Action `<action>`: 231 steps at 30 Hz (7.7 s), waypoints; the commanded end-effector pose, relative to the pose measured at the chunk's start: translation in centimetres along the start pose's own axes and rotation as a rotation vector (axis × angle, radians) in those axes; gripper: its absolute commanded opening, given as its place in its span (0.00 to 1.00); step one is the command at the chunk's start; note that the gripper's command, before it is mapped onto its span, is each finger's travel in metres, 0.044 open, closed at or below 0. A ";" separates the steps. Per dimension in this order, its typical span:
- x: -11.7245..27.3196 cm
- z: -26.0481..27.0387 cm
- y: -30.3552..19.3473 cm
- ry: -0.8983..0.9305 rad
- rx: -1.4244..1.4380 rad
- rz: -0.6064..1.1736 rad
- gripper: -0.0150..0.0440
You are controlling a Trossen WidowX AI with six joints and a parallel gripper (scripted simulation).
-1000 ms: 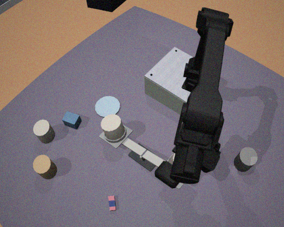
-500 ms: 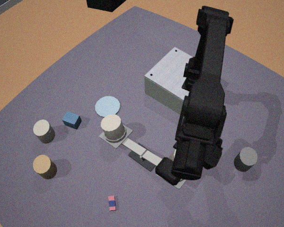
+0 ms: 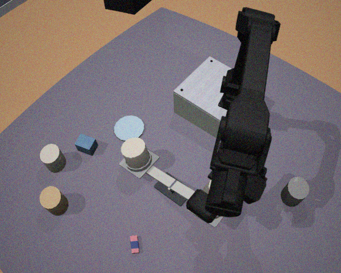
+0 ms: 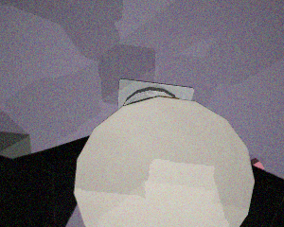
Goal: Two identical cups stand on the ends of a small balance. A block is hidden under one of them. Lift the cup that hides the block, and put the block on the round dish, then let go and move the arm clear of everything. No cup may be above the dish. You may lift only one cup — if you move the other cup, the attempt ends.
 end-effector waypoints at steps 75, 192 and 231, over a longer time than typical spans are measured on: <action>-13.7 6.7 10.9 -0.009 0.004 -0.016 0.25; -3.9 0.2 -1.0 0.004 -2.617 -0.029 0.69; -9.0 0.1 -1.3 0.003 -2.703 -0.022 0.69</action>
Point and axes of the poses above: the point midway between the two fingers, 35 mm back from their tips, its own x axis back along the fingers, its own z axis across the jaws, y = z × x, the point moved 6 cm from there along x, back along the fingers, and after that the axes turned 8 degrees about x, right-handed, at the moved point
